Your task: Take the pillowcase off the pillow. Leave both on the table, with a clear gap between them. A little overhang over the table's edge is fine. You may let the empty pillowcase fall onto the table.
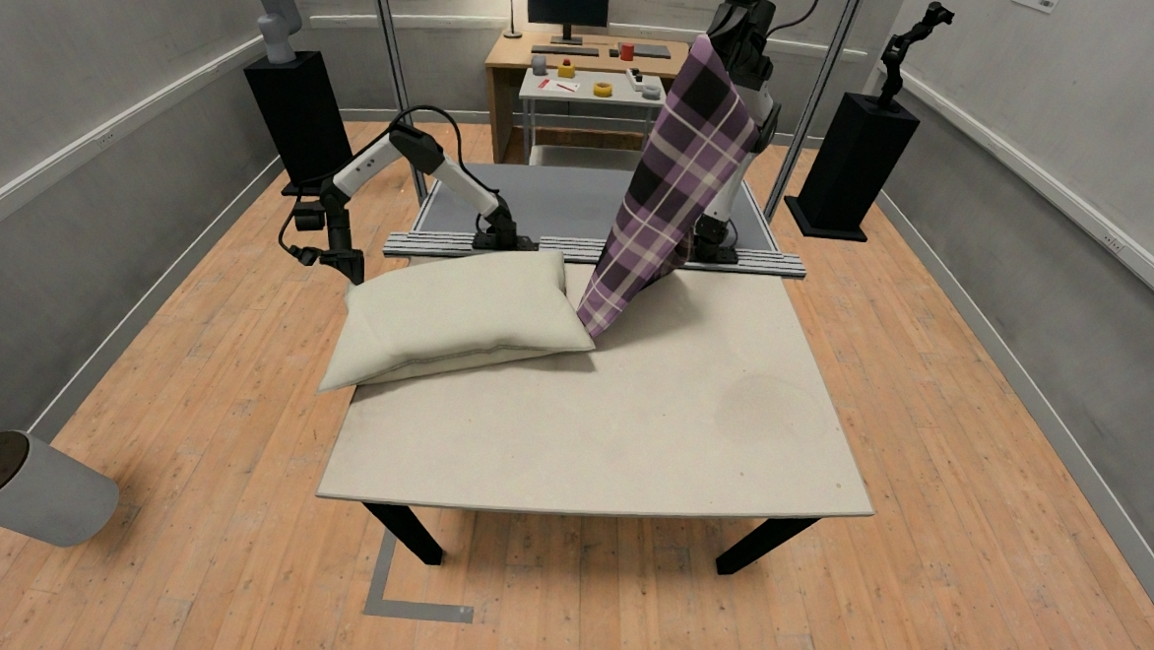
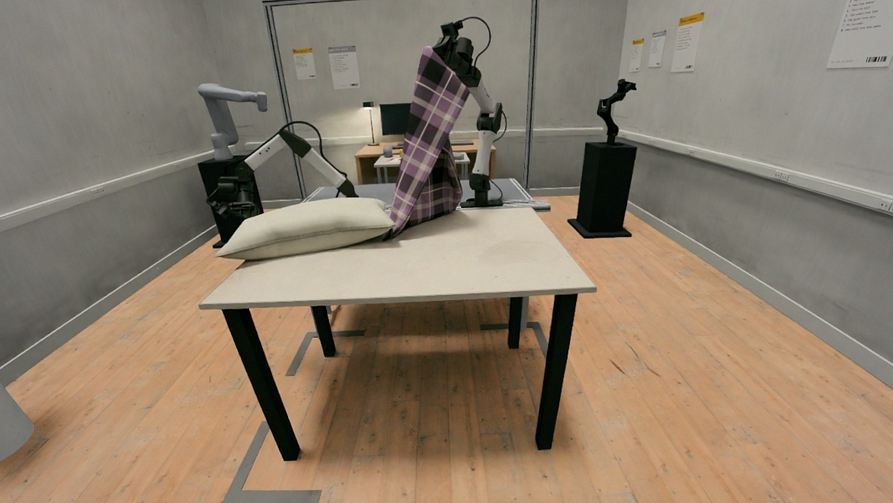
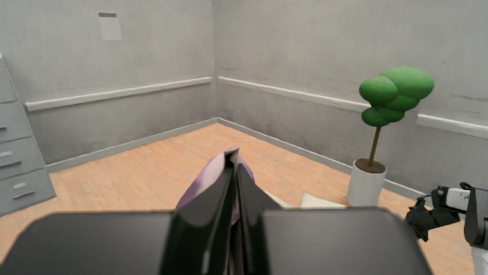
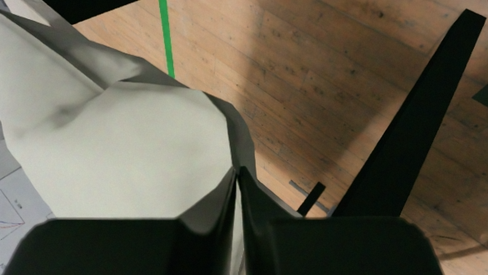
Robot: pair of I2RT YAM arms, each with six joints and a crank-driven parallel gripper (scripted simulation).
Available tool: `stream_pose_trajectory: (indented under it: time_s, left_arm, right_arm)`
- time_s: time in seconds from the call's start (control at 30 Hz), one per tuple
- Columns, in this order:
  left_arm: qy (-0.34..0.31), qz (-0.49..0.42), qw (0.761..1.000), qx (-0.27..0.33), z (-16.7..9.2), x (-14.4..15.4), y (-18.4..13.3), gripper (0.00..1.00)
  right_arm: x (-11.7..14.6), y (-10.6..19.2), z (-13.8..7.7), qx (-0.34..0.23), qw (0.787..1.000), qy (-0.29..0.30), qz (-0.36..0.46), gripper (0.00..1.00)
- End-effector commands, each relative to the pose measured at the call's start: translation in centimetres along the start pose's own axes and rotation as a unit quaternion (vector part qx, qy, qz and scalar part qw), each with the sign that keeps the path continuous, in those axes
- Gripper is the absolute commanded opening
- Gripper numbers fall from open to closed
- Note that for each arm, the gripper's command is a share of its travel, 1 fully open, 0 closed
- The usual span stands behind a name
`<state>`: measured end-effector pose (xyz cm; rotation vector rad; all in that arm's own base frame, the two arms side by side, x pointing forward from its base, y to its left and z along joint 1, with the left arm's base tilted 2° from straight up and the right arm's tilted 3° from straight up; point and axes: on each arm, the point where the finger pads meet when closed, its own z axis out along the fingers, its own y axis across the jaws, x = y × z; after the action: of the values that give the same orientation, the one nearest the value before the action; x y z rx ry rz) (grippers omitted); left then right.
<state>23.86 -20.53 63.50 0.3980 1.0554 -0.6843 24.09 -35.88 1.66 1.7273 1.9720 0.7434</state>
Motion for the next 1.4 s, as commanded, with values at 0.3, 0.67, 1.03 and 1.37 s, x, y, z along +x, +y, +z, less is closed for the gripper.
stream_pose_trajectory:
  time_s: [0.3, 0.67, 1.03, 1.37]
  left_arm:
    - [-0.041, 0.003, 0.999, -0.003, -0.29, -3.0, 0.0, 0.01]
    - [-0.041, 0.003, 0.999, -0.003, -0.29, -3.0, 0.0, 0.01]
    - [-0.041, 0.003, 0.999, -0.003, -0.29, -3.0, 0.0, 0.01]
    - [-0.041, 0.003, 0.999, -0.003, -0.29, -3.0, 0.0, 0.01]
  right_arm:
    - [-0.53, -1.55, 1.37, 0.008, 1.0, 0.001, -0.001, 0.04]
    - [-0.53, -1.55, 1.37, 0.008, 1.0, 0.001, -0.001, 0.05]
    - [-0.55, -1.44, 1.29, 0.008, 1.0, 0.0, 0.002, 0.63]
    - [-0.48, -1.44, 1.44, 0.008, 1.0, 0.002, 0.002, 0.63]
